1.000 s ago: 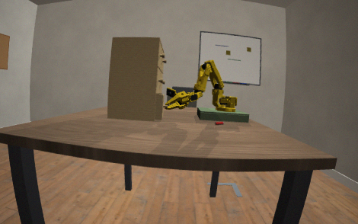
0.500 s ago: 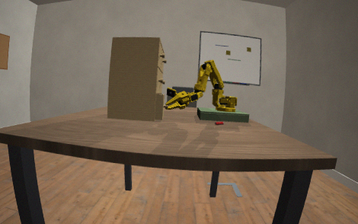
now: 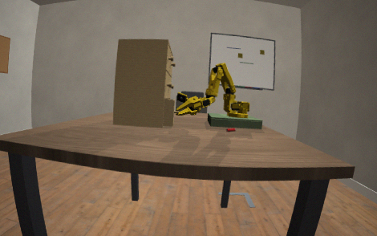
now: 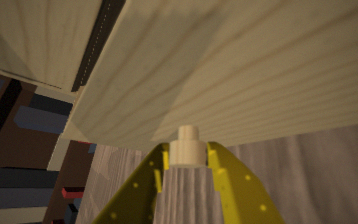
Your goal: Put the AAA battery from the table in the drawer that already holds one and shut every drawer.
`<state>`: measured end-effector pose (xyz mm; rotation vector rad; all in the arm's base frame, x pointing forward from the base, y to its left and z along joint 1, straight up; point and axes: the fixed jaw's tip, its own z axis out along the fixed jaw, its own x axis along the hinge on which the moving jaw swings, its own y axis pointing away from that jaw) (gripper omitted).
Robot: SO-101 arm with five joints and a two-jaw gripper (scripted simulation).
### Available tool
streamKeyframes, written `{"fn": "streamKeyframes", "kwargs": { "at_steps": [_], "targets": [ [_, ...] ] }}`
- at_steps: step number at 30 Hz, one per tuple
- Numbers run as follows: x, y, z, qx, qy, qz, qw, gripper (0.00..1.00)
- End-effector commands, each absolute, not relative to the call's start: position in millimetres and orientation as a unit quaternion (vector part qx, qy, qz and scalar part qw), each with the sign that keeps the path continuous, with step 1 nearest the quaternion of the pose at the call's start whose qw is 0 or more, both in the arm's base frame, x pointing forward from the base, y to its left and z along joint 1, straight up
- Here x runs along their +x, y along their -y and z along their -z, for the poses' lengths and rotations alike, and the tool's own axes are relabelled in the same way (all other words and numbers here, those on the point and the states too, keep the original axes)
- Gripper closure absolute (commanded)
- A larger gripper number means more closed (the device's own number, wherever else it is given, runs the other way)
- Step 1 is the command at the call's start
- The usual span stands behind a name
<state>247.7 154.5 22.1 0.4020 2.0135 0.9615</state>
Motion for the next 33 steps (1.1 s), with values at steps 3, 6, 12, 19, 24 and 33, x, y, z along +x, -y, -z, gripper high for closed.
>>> {"fn": "streamKeyframes", "kwargs": {
  "at_steps": [3,6,12,19,24,33],
  "targets": [
    [240.6,-161.0,-23.5,0.149,-0.806,-0.393,0.417,1.00],
    [240.6,-161.0,-23.5,0.149,-0.806,-0.393,0.417,1.00],
    [240.6,-161.0,-23.5,0.149,-0.806,-0.393,0.417,1.00],
    [237.7,-160.9,-23.4,0.147,-0.806,-0.395,0.416,1.00],
    [234.7,-160.7,-23.4,0.145,-0.806,-0.396,0.415,1.00],
    [230.7,-160.3,-23.5,0.142,-0.807,-0.397,0.414,1.00]
  ]
}}
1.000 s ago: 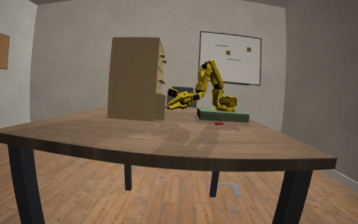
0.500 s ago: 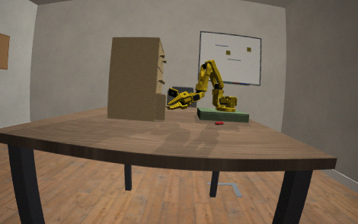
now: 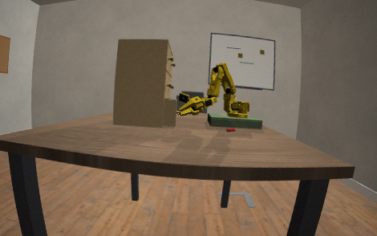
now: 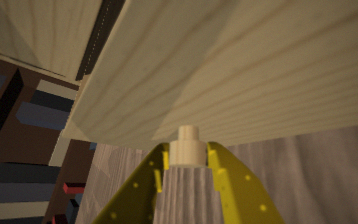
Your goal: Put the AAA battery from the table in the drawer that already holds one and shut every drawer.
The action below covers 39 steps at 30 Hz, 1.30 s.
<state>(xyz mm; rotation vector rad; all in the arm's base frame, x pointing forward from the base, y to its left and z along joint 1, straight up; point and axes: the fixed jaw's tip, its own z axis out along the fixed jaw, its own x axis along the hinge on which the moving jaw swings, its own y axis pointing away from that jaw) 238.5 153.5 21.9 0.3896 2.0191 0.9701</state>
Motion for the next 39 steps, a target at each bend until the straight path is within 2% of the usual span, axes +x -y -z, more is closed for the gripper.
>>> {"fn": "streamKeyframes", "kwargs": {
  "at_steps": [1,39],
  "targets": [
    [230.7,-160.3,-23.5,0.142,-0.807,-0.397,0.414,1.00],
    [220.8,-159.7,-23.5,0.135,-0.808,-0.401,0.410,1.00]
  ]
}}
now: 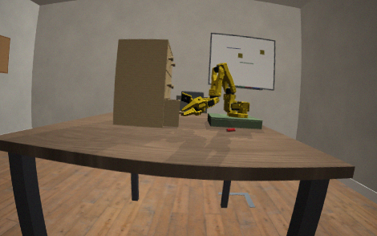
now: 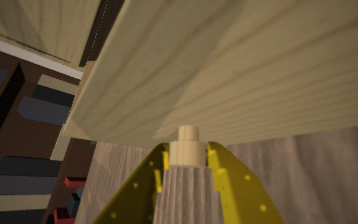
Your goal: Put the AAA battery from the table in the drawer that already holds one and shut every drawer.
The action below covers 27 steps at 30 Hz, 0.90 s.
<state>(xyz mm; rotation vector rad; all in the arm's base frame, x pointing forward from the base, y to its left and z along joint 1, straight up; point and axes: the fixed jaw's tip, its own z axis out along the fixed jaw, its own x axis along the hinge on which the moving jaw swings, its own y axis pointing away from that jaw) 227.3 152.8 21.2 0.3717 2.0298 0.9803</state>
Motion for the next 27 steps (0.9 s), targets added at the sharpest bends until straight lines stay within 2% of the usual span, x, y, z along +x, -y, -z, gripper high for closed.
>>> {"fn": "streamKeyframes", "kwargs": {
  "at_steps": [1,27],
  "targets": [
    [220.8,-159.7,-23.5,0.135,-0.808,-0.401,0.410,1.00],
    [212.0,-159.1,-23.4,0.128,-0.809,-0.404,0.407,1.00]
  ]
}}
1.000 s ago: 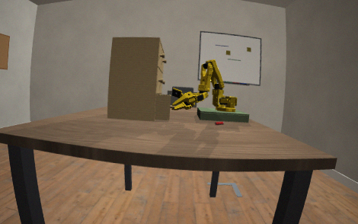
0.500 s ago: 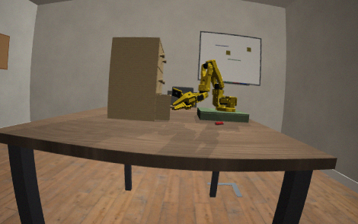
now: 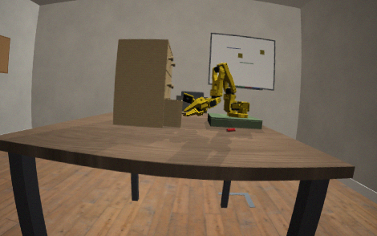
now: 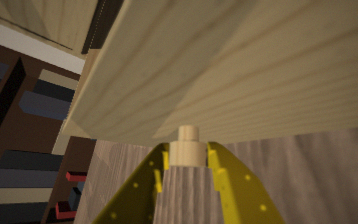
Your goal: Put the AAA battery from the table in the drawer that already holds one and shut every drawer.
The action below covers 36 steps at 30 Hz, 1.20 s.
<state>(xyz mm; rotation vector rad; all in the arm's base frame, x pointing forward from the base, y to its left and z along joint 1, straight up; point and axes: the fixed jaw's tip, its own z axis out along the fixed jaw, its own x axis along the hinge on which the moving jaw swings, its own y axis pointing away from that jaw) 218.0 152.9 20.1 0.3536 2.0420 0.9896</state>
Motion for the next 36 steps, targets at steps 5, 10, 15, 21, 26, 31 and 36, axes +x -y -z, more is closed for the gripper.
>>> {"fn": "streamKeyframes", "kwargs": {
  "at_steps": [5,10,15,21,26,31,36],
  "targets": [
    [211.0,-159.0,-23.4,0.127,-0.809,-0.405,0.406,1.00],
    [210.9,-159.0,-23.4,0.127,-0.809,-0.405,0.406,1.00],
    [211.0,-159.0,-23.4,0.127,-0.809,-0.405,0.406,1.00],
    [209.5,-158.9,-23.4,0.126,-0.810,-0.405,0.406,1.00],
    [207.8,-158.8,-23.4,0.124,-0.810,-0.406,0.405,1.00],
    [206.0,-158.7,-23.4,0.123,-0.810,-0.407,0.404,1.00],
    [205.0,-158.6,-23.4,0.122,-0.810,-0.407,0.404,1.00]
  ]
}}
